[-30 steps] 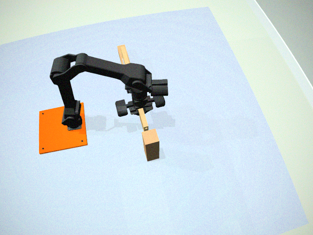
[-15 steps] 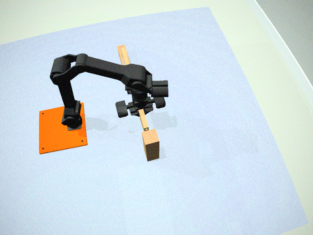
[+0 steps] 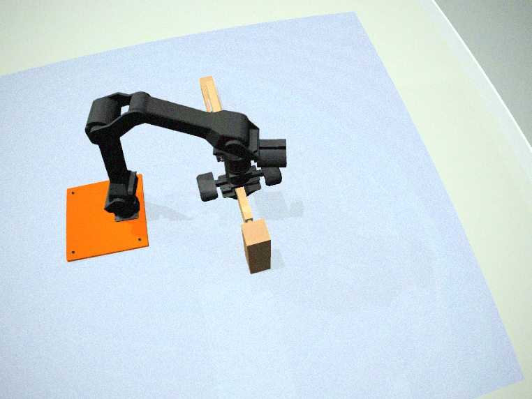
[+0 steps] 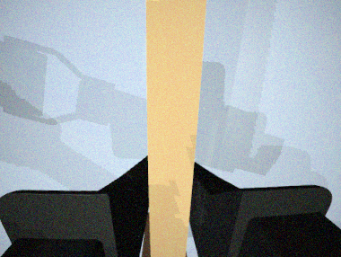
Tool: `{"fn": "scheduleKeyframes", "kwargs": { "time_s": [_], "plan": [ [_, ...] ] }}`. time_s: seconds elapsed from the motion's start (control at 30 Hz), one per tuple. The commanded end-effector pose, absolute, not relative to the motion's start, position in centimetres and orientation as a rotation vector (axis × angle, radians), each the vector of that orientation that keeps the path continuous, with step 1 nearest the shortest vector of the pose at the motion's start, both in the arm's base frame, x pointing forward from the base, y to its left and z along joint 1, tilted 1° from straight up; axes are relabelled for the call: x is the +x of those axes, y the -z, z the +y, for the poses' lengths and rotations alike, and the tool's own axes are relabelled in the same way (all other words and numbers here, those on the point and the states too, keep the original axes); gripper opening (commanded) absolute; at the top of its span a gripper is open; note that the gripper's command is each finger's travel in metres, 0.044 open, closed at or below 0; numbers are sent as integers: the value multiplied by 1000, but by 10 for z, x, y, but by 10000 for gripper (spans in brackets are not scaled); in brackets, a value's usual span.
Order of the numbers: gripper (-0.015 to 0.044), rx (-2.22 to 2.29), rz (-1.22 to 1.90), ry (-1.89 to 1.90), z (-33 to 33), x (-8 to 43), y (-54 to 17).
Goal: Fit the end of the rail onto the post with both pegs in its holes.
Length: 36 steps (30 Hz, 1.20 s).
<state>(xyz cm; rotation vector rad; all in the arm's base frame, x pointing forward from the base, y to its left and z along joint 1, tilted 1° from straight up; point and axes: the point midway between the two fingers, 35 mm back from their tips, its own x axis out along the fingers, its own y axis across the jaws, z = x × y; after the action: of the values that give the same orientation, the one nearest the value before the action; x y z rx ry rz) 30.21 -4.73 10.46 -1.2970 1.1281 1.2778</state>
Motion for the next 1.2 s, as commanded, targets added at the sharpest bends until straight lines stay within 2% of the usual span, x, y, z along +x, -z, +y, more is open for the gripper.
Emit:
{"fn": "scheduleKeyframes", "kwargs": {
  "time_s": [0.0, 1.17],
  "plan": [
    [0, -1307, 1123, -1270, -50, 304, -107],
    [0, -1307, 1124, -1269, -61, 306, -107]
  ]
}}
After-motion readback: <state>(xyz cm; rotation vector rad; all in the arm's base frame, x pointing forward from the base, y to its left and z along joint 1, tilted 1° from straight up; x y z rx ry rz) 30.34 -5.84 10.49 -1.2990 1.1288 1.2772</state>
